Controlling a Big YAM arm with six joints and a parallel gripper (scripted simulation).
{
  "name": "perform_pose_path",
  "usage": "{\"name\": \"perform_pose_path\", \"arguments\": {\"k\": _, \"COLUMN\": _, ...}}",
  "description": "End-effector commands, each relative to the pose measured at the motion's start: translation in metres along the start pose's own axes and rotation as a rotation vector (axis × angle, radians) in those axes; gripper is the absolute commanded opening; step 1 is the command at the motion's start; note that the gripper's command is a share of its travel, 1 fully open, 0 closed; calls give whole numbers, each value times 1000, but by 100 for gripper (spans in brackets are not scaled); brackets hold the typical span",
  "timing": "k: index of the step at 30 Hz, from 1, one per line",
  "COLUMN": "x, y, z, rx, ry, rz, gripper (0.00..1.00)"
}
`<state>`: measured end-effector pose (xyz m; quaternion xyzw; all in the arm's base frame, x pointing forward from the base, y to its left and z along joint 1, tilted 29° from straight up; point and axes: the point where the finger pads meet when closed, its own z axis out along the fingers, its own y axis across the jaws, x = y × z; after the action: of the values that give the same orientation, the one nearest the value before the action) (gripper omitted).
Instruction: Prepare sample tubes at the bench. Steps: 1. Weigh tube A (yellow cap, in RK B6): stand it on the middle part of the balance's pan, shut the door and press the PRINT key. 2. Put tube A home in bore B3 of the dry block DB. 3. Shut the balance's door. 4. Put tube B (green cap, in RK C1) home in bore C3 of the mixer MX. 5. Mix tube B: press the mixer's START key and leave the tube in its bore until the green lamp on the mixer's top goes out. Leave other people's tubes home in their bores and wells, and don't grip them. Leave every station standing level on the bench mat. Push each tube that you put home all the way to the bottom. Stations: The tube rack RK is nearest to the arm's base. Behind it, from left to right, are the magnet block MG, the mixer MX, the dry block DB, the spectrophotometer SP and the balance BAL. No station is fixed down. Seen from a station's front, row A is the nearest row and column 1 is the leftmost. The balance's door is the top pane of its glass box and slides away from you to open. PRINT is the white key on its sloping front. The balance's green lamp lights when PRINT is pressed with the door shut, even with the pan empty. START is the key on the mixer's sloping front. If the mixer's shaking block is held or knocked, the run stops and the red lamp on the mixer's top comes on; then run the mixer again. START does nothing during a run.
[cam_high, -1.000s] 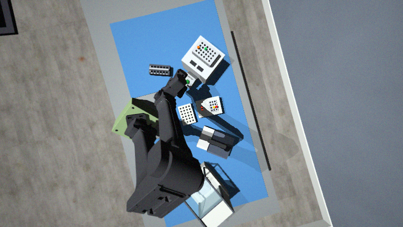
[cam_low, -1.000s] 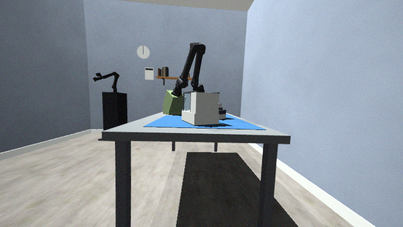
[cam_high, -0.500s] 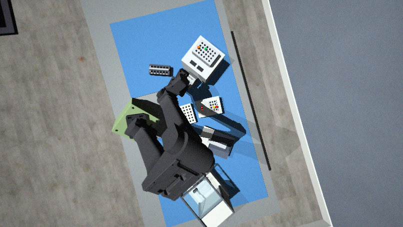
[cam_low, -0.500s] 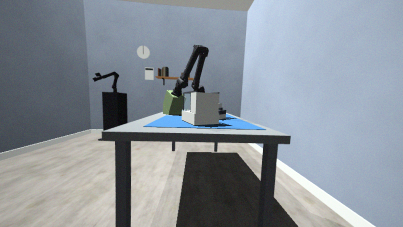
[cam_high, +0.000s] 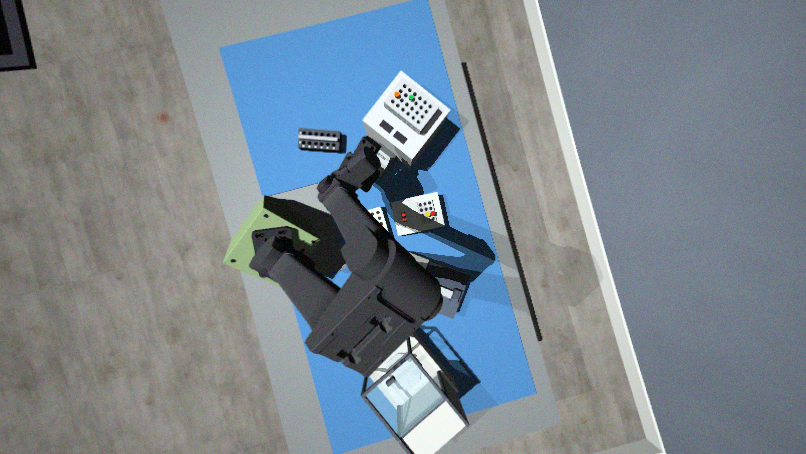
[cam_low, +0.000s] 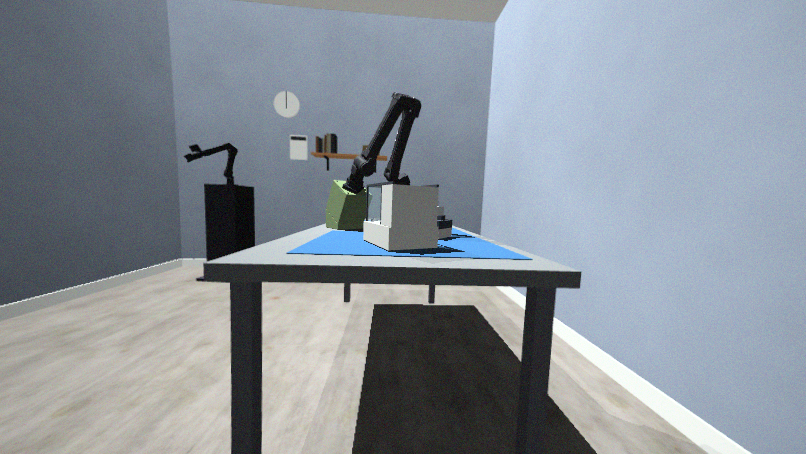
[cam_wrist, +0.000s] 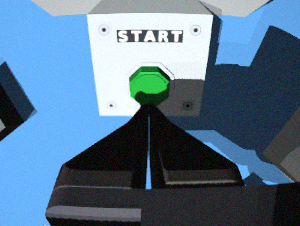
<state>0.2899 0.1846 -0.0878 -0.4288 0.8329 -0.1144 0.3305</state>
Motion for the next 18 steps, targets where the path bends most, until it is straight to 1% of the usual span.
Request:
{"name": "perform_pose_path", "arguments": {"k": 1, "x": -8, "y": -6, "z": 2, "rx": 14, "ry": -26, "rz": 4, "gripper": 0}}
{"name": "perform_pose_path", "arguments": {"k": 3, "x": -8, "y": -6, "z": 2, "rx": 14, "ry": -26, "rz": 4, "gripper": 0}}
{"name": "perform_pose_path", "arguments": {"k": 4, "x": -7, "y": -2, "z": 1, "rx": 5, "ry": -19, "rz": 0, "gripper": 0}}
{"name": "perform_pose_path", "arguments": {"k": 18, "x": -7, "y": -2, "z": 1, "rx": 5, "ry": -19, "rz": 0, "gripper": 0}}
